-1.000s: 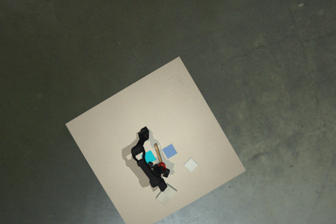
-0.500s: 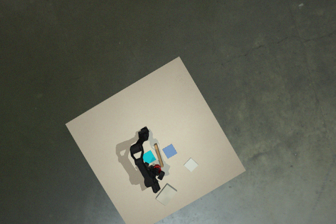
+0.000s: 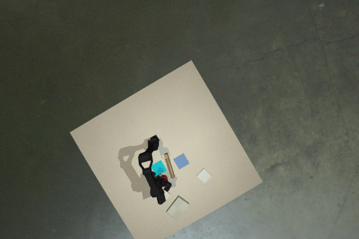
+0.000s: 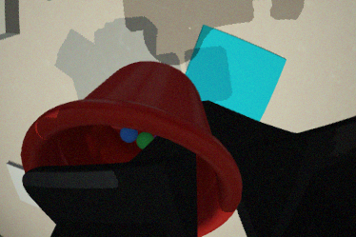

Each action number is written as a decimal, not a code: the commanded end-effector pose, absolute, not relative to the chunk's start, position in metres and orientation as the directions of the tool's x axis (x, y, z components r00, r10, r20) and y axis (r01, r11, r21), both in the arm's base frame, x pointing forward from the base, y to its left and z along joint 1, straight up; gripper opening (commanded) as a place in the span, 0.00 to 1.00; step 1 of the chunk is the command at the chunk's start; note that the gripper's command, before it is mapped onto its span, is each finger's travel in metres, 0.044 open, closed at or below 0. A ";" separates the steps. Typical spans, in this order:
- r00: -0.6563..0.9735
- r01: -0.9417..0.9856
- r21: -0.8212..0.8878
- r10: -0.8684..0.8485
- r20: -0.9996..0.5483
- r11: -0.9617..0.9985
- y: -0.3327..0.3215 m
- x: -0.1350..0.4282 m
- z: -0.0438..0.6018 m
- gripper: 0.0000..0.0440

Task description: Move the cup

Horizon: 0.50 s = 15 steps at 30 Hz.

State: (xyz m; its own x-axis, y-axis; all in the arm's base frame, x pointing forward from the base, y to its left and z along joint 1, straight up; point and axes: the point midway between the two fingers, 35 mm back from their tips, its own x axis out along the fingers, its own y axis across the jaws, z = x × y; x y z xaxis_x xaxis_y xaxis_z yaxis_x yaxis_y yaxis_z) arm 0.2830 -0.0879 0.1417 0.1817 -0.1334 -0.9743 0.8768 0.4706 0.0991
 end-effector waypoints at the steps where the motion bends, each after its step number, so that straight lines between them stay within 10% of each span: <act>1: 0.185 0.883 0.099 -0.147 -0.972 0.458 -0.096 0.278 0.135 0.00; 15: 0.169 0.902 0.089 -0.156 -0.973 0.422 -0.107 0.260 0.100 0.00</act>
State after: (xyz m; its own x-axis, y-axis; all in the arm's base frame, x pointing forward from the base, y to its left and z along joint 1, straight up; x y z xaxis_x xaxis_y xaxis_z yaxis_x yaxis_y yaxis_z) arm 0.2654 -0.1041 0.1075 0.1705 -0.1478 -0.9742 0.9002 0.4254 0.0930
